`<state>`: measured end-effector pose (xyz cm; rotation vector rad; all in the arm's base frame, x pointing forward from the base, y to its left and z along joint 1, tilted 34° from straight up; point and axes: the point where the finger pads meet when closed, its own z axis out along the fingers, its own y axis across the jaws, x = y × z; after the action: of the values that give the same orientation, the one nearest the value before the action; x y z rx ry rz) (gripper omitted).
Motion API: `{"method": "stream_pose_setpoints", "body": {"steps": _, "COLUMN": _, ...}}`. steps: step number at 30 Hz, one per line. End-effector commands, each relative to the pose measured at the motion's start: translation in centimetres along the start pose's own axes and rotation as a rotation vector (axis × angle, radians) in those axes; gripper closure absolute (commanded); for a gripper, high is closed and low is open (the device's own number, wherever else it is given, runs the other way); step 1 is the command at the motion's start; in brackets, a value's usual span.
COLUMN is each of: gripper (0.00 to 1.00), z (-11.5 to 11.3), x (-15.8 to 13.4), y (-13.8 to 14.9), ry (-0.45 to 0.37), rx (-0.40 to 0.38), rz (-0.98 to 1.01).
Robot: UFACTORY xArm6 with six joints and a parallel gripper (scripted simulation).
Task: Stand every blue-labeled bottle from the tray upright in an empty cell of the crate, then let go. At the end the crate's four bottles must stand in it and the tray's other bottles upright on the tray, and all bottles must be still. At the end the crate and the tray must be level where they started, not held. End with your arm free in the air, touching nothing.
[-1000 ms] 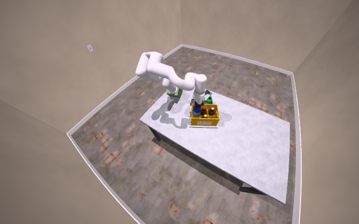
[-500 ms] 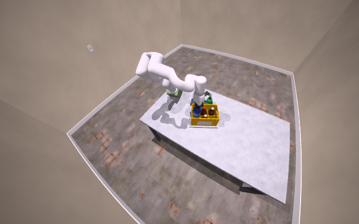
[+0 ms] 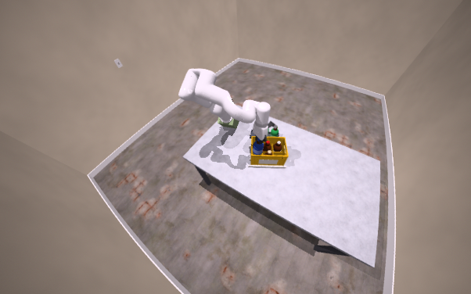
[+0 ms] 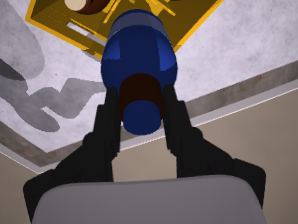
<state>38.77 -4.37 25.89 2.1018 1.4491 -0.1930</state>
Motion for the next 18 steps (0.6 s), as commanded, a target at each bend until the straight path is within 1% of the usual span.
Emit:
{"method": "stream_pose_setpoints", "body": {"steps": 1, "gripper": 1.0, "z": 0.16, "x": 0.01, "y": 0.14, "ry": 0.002, "rx": -0.003, "rz": 0.001}}
{"method": "stream_pose_setpoints", "body": {"steps": 18, "gripper": 1.0, "z": 0.4, "x": 0.0, "y": 0.14, "ry": 0.002, "rx": -0.003, "rz": 0.001}}
